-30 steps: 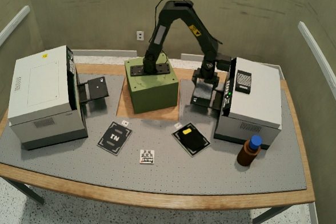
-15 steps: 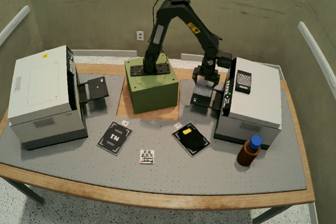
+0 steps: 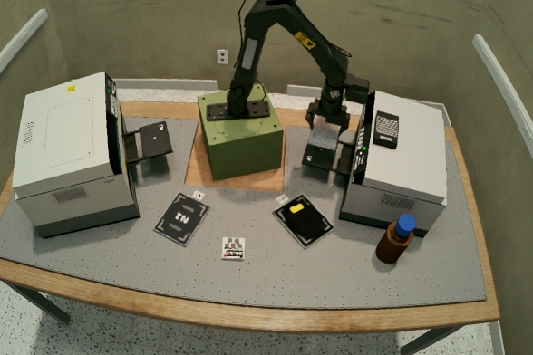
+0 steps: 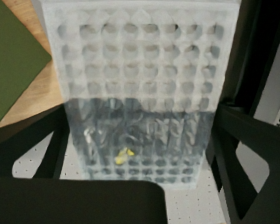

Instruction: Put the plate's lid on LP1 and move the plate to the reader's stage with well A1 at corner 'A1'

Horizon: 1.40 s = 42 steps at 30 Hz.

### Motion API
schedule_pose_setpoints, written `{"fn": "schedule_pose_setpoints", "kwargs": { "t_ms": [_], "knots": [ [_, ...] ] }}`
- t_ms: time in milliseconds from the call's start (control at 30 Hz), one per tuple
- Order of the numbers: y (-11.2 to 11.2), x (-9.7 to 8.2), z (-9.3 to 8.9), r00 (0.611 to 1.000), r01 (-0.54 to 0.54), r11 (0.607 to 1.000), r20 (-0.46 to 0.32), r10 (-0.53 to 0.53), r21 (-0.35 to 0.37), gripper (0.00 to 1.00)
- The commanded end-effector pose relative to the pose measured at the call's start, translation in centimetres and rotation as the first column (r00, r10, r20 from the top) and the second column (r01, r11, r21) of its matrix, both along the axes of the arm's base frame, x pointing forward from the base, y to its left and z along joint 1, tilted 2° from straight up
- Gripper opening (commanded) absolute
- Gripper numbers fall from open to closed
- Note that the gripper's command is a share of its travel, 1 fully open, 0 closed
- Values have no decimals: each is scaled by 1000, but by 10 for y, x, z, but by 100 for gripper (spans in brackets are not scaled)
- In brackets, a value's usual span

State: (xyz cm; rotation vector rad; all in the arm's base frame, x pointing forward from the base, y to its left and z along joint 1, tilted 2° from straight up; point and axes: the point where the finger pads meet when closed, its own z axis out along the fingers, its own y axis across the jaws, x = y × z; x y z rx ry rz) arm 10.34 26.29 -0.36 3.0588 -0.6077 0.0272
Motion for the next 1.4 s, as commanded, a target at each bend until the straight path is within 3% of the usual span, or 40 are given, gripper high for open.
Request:
{"fn": "schedule_pose_setpoints", "kwargs": {
  "t_ms": [0,267,633,667,700,1367],
  "knots": [
    [10,1,19,1000,6,999,-1,-6,43,86],
    [10,2,30,1000,10,999,0,-10,45,86],
    [10,2,30,1000,11,999,1,-11,48,86],
    [0,1,27,1000,-16,1000,-7,16,22,86],
    [-1,5,18,1000,25,1000,3,-25,10,86],
    [-17,50,30,972,233,971,2,-234,42,86]
  ]
}}
